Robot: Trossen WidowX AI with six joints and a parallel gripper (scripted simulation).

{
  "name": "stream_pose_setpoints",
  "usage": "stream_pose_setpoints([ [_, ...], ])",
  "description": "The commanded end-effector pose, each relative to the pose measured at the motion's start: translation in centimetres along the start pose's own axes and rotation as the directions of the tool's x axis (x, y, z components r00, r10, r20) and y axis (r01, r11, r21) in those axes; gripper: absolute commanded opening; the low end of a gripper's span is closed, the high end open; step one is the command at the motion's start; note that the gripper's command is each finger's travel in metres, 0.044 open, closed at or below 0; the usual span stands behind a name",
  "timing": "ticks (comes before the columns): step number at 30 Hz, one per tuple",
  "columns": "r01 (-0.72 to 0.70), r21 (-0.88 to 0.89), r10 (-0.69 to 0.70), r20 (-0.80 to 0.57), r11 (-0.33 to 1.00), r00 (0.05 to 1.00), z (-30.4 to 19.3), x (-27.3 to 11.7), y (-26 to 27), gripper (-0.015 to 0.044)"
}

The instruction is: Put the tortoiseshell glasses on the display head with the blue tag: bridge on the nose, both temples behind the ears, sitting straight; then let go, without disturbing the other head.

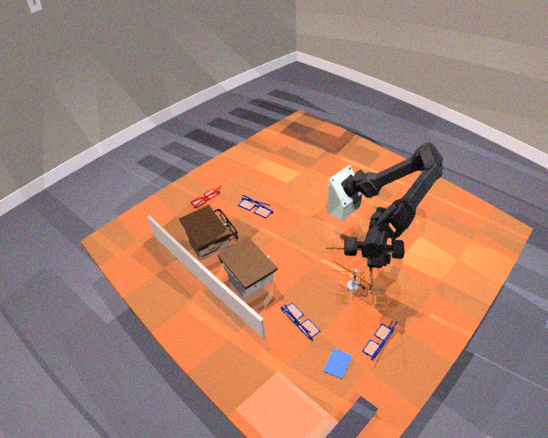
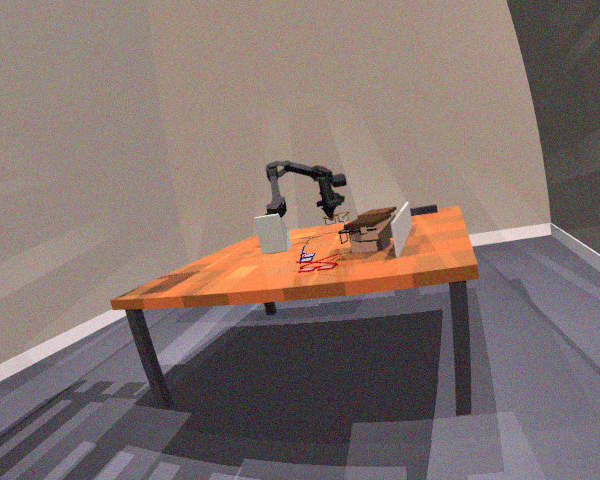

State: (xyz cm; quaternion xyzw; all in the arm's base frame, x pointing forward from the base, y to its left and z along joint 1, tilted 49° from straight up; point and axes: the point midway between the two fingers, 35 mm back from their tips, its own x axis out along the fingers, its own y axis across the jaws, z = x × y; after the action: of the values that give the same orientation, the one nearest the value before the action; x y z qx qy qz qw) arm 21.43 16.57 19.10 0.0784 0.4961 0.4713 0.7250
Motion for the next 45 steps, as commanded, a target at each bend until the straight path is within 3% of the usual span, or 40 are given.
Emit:
stream_pose_setpoints([
  [1, 0.004, 0.005, -0.004, 0.003, 1.000, 1.000, -0.1, 0.7, 0.0, 0.0000],
  [45, 0.004, 0.006, -0.004, 0.003, 1.000, 1.000, -2.1, 0.7, 1.4, 0.0000],
])
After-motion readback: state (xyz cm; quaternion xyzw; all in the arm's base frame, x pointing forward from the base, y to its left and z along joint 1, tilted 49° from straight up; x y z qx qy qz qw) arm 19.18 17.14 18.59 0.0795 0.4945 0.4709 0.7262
